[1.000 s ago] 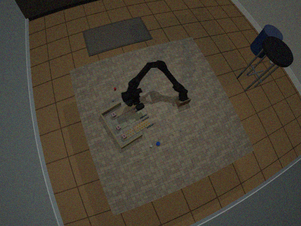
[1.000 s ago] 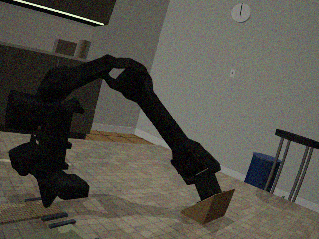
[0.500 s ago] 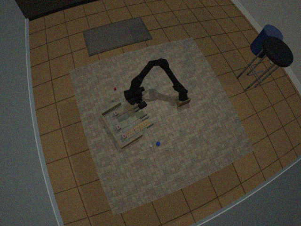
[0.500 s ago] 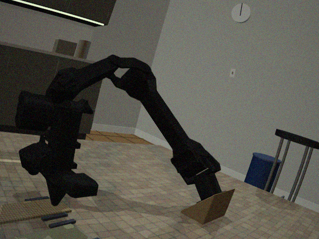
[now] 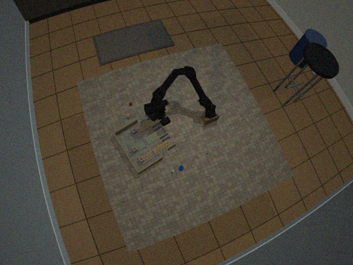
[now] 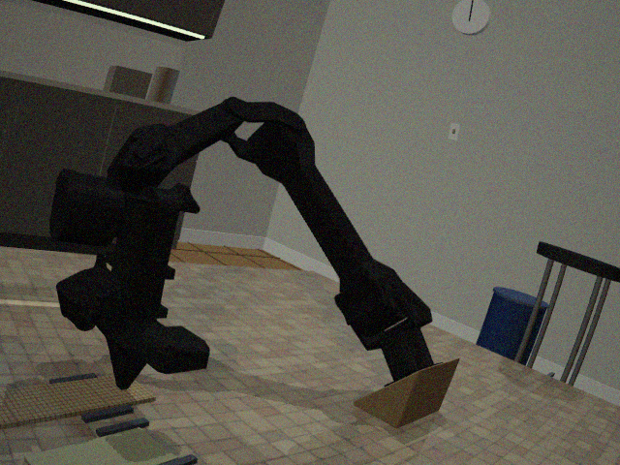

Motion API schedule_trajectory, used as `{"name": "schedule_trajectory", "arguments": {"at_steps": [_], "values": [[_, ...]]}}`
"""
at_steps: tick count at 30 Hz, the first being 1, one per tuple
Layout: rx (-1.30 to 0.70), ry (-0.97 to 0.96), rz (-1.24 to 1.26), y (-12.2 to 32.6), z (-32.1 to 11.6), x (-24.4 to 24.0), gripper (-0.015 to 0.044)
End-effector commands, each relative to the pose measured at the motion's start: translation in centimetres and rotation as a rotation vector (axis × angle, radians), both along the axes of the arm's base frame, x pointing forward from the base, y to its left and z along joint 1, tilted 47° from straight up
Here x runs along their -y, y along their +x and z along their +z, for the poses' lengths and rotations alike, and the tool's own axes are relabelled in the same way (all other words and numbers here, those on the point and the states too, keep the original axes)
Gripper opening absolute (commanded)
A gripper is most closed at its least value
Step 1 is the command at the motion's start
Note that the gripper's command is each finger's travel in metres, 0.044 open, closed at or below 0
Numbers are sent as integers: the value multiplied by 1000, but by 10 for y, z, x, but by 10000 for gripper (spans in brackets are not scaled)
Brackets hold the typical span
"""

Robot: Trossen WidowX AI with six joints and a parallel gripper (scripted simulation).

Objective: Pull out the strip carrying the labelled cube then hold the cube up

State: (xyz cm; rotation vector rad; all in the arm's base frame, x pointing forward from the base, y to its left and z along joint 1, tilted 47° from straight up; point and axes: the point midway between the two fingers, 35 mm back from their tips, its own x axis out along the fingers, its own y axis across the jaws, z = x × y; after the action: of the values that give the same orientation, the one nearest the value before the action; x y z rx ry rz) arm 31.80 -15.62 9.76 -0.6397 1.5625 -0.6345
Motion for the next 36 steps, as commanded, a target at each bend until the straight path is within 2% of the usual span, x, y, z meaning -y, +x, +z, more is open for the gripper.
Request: {"name": "schedule_trajectory", "arguments": {"at_steps": [1,36], "values": [[-24,0,-11,-14,-3,4,0],[-27,0,-11,-66,3,3,0]]}}
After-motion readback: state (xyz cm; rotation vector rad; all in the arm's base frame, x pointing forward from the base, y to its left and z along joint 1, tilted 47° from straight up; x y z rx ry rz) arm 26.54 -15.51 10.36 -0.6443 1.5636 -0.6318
